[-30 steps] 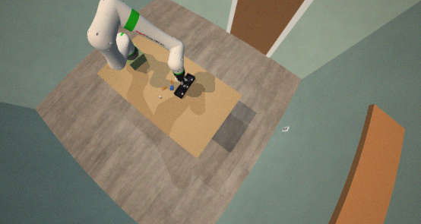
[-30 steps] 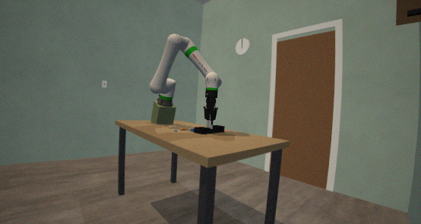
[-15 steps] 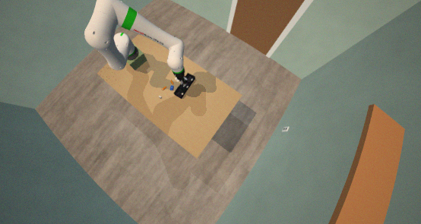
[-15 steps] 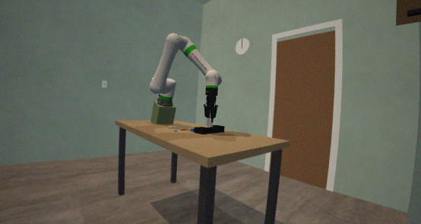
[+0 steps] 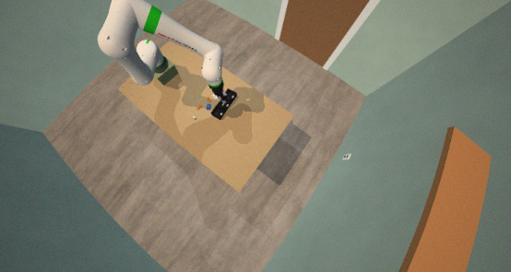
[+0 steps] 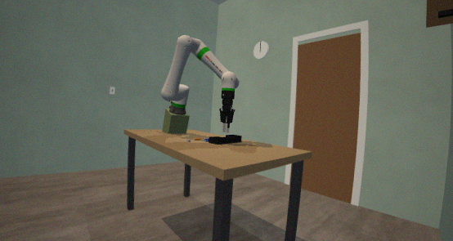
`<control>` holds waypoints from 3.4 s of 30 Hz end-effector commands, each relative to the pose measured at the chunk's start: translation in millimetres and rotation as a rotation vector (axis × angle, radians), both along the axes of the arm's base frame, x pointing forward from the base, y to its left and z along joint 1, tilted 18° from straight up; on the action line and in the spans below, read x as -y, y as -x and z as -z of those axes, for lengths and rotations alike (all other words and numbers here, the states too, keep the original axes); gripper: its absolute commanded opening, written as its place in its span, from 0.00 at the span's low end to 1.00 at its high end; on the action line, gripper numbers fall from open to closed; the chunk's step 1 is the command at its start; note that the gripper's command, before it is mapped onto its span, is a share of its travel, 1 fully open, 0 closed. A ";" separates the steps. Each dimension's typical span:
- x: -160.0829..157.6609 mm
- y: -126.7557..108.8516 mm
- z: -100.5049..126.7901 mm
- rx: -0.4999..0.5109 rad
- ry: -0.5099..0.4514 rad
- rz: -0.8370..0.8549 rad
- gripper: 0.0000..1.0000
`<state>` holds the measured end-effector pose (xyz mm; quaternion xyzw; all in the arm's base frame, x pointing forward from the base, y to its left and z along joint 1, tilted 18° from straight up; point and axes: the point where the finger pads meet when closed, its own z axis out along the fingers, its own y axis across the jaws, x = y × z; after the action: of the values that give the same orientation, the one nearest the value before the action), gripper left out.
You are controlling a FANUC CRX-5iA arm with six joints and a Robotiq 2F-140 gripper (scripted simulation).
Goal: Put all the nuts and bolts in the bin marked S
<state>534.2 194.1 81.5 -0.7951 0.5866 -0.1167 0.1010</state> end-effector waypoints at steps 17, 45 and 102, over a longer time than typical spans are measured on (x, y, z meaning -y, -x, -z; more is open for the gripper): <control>1.4 18.2 -57.5 0.000 0.000 0.000 1.00; 2.8 35.5 -111.5 0.000 0.000 0.000 1.00; 2.8 35.5 -111.5 0.000 0.000 0.000 1.00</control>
<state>498.7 191.3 192.8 -0.7951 0.5866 -0.1167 0.1010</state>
